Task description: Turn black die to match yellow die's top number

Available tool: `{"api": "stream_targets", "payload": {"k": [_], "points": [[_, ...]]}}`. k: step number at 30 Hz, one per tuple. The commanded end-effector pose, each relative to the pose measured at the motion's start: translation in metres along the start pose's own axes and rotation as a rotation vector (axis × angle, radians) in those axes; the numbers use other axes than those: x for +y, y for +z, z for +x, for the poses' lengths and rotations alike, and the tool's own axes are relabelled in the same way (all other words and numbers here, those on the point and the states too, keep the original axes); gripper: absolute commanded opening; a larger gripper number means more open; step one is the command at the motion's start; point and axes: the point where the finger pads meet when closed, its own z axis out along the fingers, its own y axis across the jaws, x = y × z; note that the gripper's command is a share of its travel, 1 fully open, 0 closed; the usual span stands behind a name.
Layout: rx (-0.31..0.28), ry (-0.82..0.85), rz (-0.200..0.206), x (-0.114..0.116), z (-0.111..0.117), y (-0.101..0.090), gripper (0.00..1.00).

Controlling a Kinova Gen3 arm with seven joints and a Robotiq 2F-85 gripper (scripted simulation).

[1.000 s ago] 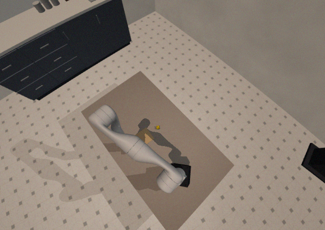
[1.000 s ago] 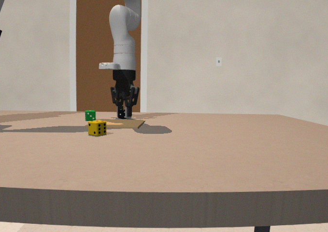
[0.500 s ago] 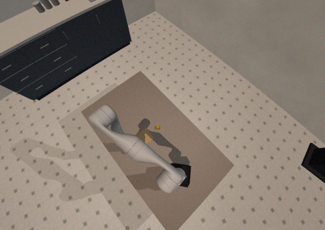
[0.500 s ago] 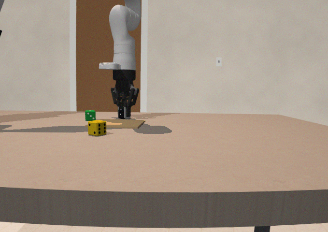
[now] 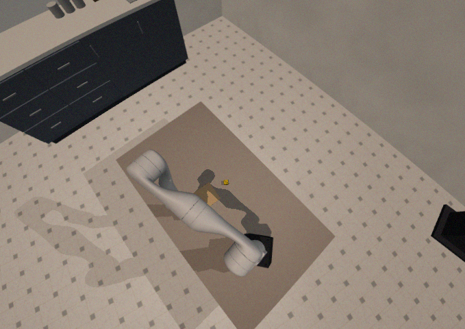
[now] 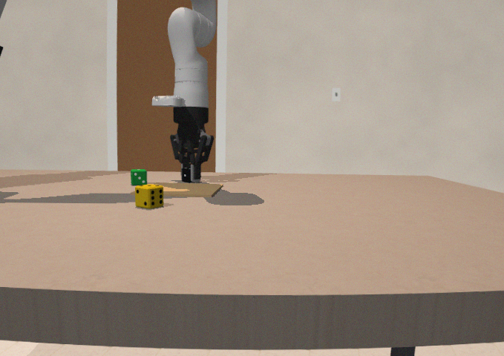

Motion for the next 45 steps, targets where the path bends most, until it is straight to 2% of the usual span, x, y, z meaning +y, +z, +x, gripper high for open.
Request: {"api": "stream_targets", "payload": {"k": [1,14,18,28,30,35,45], "points": [[-0.001,0.000,0.001,0.000,-0.001,0.000,0.26],[-0.001,0.000,0.001,0.000,-0.001,-0.003,0.26],[-0.001,0.000,0.001,0.000,0.000,-0.019,0.26],[-0.001,0.000,0.001,0.000,0.000,-0.084,0.26],[-0.001,0.000,0.001,0.000,0.000,-0.084,0.26],[-0.001,0.000,0.001,0.000,0.000,-0.099,0.26],[-0.001,0.000,0.001,0.000,0.000,-0.100,0.26]]}}
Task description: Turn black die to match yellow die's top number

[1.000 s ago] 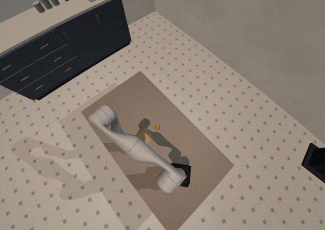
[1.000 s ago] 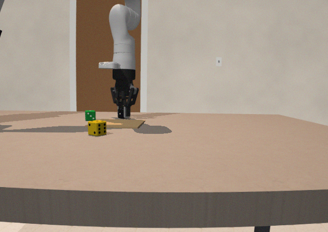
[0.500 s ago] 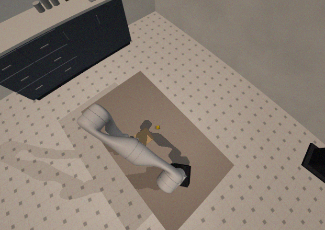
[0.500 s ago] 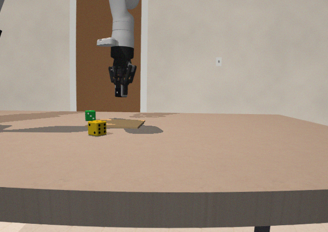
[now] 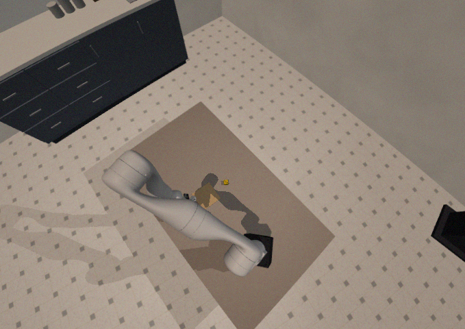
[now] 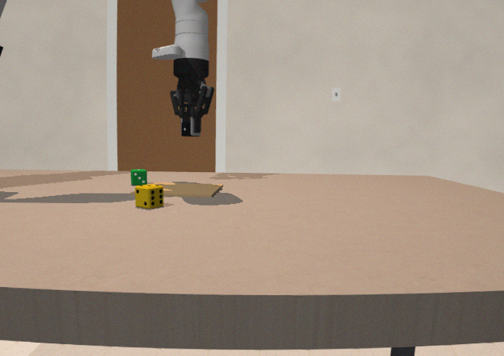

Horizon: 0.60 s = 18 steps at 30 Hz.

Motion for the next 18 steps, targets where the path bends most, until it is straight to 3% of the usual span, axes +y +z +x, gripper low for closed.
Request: {"api": "stream_targets", "payload": {"k": [1,18], "points": [[-0.002,-0.001,0.001,-0.0003,-0.0011,-0.0010,0.26],[-0.003,-0.146,0.007,-0.0071,0.0017,-0.0002,0.26]]}}
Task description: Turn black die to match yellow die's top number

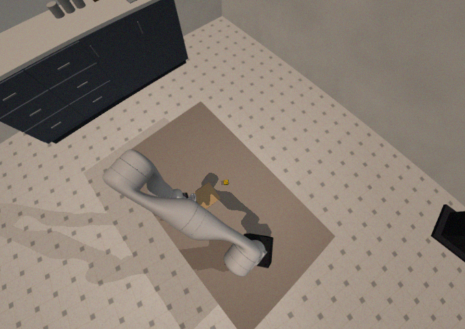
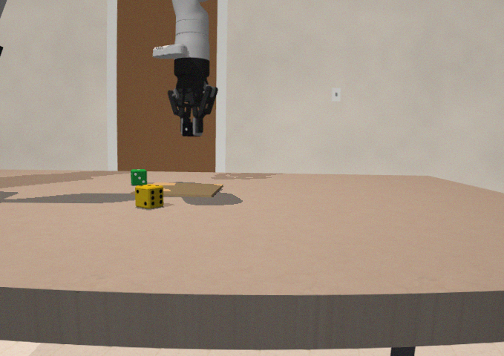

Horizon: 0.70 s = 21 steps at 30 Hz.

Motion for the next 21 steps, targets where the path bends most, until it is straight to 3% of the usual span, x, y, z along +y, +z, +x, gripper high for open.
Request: {"api": "stream_targets", "payload": {"k": [1,8,16,18,21], "points": [[0.000,-0.004,0.002,-0.002,0.001,0.000,0.26],[0.000,-0.232,0.009,-0.011,0.007,0.001,0.26],[0.003,-0.622,0.019,-0.026,0.017,0.003,0.26],[0.003,-0.622,0.019,-0.026,0.017,0.003,0.26],[0.005,-0.796,0.023,-0.032,0.022,0.004,0.26]]}}
